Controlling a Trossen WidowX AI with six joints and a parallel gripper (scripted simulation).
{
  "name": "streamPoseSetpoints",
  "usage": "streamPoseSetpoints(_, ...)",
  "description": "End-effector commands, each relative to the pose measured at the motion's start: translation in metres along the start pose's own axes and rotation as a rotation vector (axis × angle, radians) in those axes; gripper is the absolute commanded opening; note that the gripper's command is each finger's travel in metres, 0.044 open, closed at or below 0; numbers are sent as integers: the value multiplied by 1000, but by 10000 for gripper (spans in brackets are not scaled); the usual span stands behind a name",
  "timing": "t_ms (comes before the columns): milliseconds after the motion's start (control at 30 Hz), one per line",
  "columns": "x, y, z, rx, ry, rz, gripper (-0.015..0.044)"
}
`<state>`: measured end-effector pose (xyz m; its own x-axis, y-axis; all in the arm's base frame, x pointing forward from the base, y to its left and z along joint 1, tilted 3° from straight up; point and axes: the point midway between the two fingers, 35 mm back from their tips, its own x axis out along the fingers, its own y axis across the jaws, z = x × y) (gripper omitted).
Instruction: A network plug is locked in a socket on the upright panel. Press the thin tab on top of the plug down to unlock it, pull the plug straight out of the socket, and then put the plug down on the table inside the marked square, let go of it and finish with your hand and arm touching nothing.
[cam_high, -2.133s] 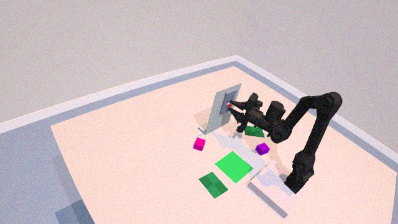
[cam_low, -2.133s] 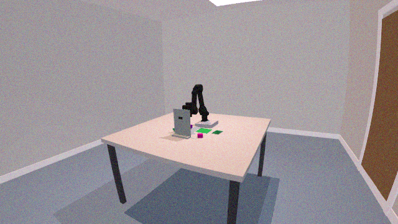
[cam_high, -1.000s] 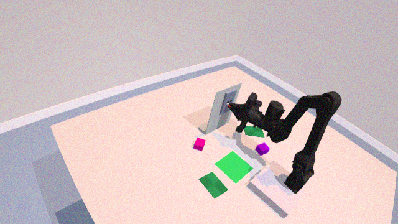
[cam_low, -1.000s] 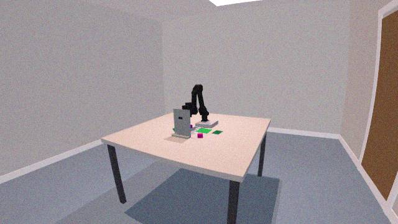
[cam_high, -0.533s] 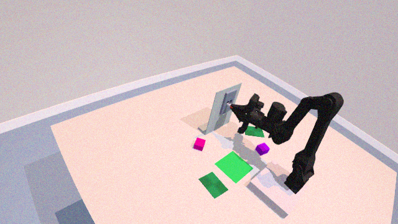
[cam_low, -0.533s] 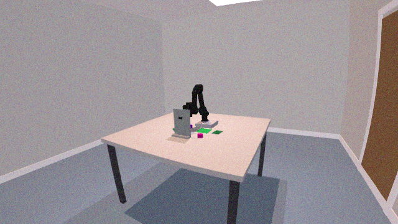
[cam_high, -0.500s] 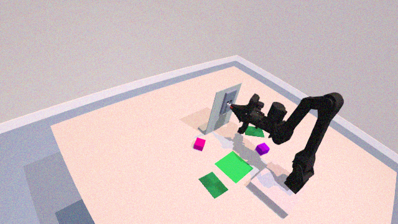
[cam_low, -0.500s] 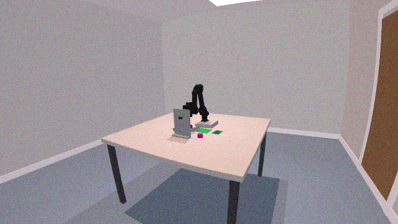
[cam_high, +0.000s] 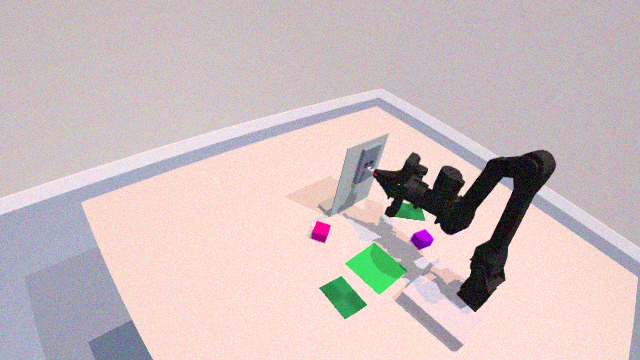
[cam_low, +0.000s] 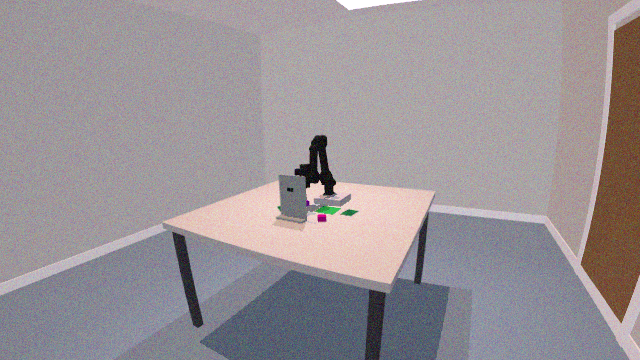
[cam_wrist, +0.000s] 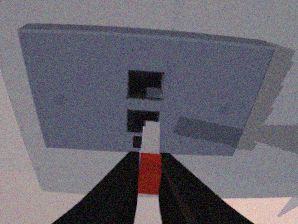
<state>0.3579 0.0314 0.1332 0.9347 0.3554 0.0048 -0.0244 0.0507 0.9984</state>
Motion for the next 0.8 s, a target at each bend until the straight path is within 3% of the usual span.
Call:
streamPoseSetpoints(0,-4,-1,-1,4,4,-2,0)
streamPoseSetpoints(767,-18,-1,-3,4,4,-4,0)
